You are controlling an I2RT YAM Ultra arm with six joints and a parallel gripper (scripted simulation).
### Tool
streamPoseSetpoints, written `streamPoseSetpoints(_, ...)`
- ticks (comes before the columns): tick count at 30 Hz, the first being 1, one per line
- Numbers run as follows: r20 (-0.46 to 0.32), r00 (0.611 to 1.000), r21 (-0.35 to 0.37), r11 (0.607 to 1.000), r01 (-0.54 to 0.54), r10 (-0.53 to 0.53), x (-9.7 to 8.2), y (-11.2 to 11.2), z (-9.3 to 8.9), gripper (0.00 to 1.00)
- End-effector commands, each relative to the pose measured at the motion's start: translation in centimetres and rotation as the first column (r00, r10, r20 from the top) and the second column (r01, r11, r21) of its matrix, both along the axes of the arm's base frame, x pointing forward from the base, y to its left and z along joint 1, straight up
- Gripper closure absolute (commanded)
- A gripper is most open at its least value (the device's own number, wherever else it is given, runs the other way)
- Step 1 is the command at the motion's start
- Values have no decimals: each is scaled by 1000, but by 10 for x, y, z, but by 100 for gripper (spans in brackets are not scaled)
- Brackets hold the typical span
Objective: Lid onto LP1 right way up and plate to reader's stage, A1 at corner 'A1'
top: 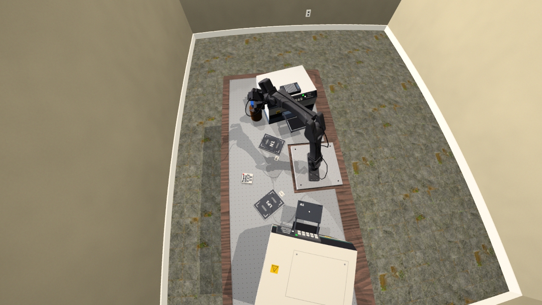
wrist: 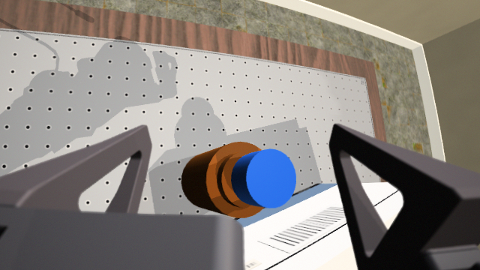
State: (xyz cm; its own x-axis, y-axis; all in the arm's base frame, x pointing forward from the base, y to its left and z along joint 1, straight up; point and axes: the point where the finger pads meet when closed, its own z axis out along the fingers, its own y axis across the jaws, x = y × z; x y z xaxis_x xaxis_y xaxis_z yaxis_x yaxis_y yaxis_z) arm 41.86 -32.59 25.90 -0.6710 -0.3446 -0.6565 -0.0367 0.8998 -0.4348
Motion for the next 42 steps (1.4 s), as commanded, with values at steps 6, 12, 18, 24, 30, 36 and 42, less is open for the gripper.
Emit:
streamPoseSetpoints(6, -132, 991, -21, 1000, 21, -23, -41, 4, -12, 0)
streamPoseSetpoints(12, -219, 975, -41, 999, 19, -28, -60, 8, -17, 0)
streamPoseSetpoints(18, -279, 960, -72, 997, -5, -15, -63, 13, -12, 0)
streamPoseSetpoints(24, -343, 939, -97, 995, -13, -21, -87, 18, -9, 0)
streamPoseSetpoints(30, -396, 918, -103, 995, -16, -26, -107, 21, -13, 0)
streamPoseSetpoints(36, -451, 892, -74, 997, -18, -18, -127, 27, -32, 0)
streamPoseSetpoints(42, -525, 851, -77, 996, -40, -7, -150, 35, -35, 0)
